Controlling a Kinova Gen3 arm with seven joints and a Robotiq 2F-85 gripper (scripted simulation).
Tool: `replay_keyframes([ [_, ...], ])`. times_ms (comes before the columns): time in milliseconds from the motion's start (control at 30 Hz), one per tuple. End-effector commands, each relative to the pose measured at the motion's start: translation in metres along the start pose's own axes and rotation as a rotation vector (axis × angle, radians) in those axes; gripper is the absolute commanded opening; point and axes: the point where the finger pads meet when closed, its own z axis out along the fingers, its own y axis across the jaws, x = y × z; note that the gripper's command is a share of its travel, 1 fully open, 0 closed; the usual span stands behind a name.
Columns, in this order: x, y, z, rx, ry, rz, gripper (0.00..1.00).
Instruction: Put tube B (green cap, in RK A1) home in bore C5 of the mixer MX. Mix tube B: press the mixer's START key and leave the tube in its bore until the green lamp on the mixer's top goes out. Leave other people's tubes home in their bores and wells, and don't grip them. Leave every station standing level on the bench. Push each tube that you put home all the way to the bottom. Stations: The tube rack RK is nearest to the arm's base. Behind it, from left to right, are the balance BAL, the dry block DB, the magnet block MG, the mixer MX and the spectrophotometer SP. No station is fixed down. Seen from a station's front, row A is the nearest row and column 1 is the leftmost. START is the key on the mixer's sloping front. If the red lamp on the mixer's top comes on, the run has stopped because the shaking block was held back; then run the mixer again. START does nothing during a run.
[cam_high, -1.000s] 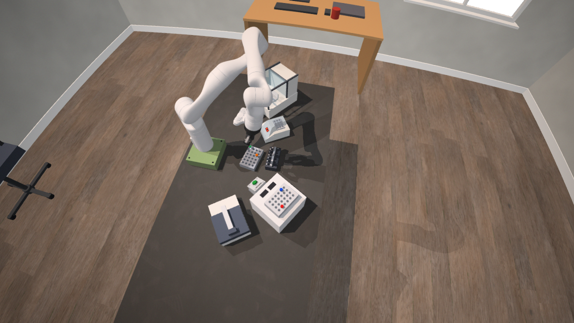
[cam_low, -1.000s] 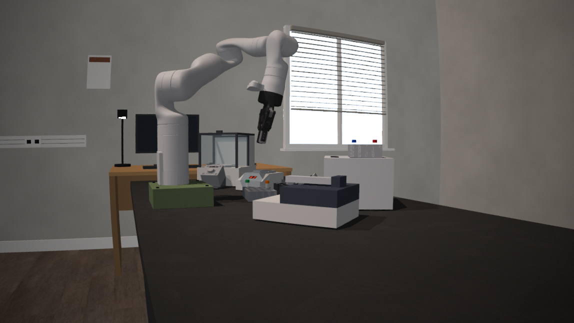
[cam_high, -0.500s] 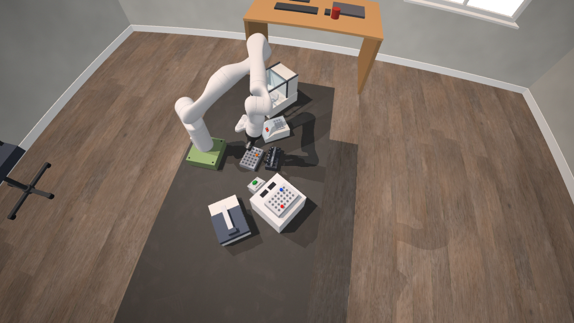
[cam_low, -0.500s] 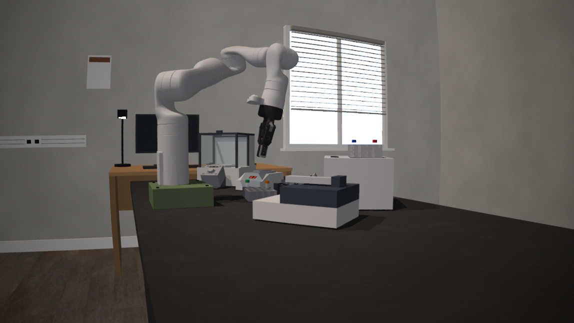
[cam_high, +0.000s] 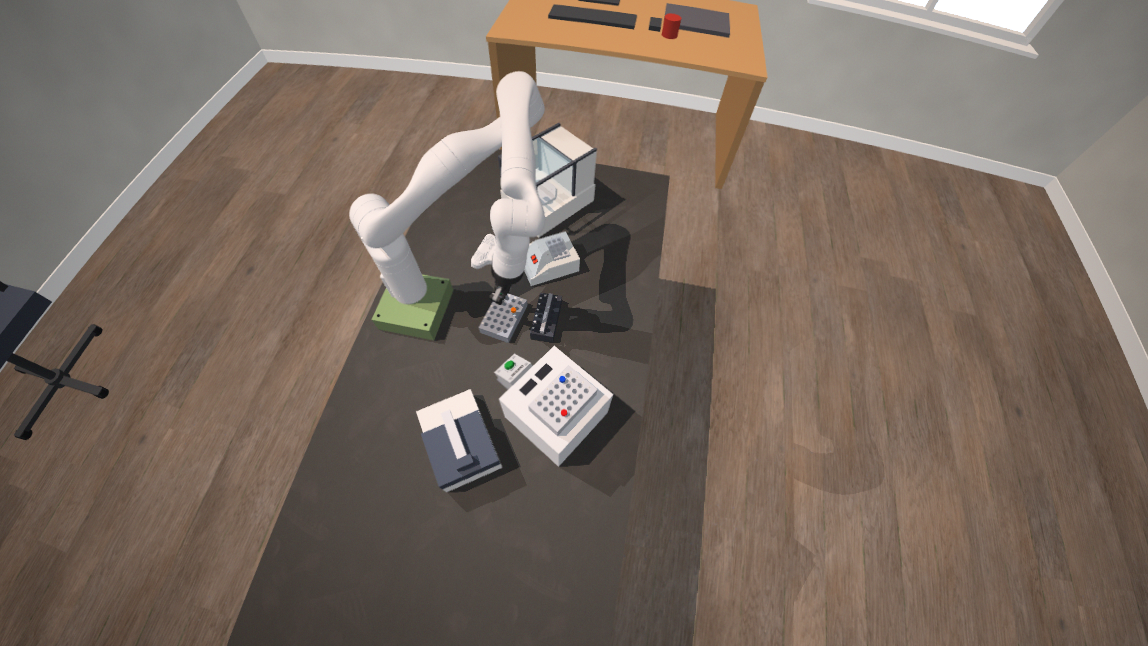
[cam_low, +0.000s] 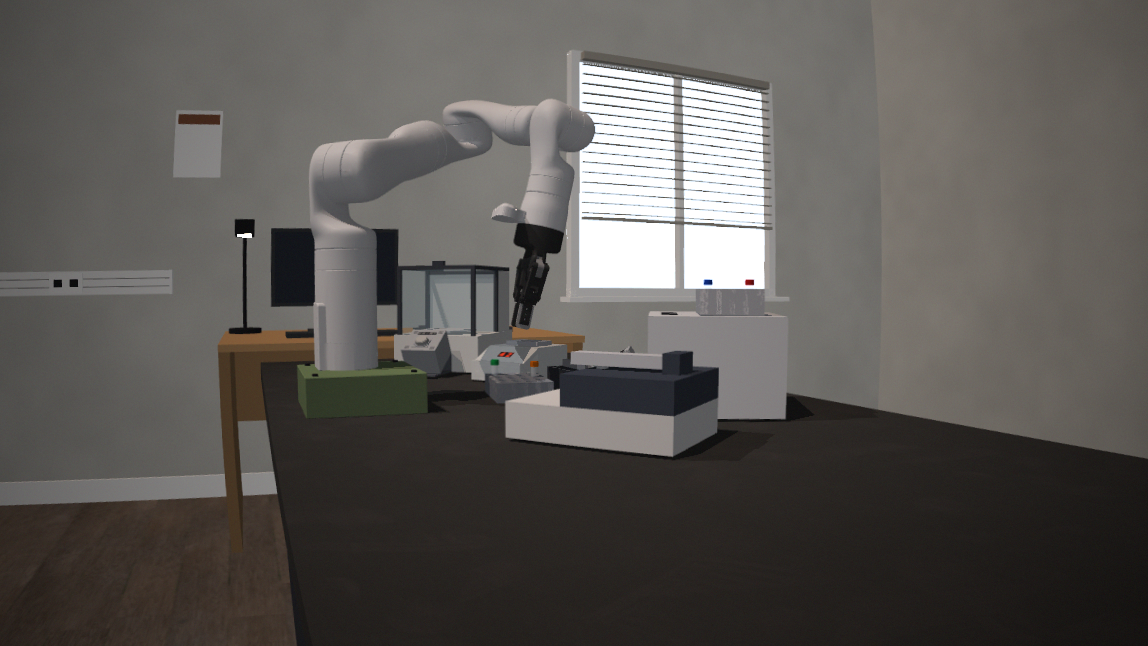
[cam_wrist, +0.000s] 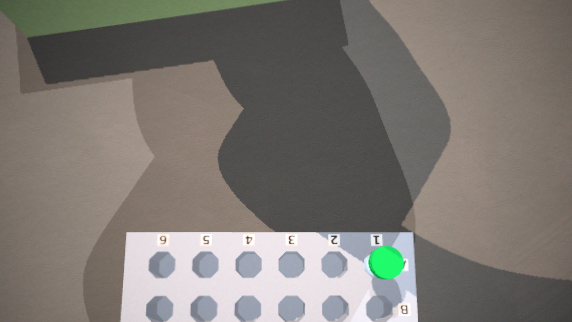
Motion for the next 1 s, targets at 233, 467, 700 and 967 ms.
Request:
replay_keyframes([
  [233,0.019,0.025,0.004,-0.001,-0.001,0.0,0.42],
  [467,0.029,0.038,0.006,-0.001,-0.001,0.0,0.42],
  [700,0.033,0.042,0.007,-0.001,-0.001,0.0,0.42],
  [967,0.032,0.042,0.011,-0.001,-0.001,0.0,0.42],
])
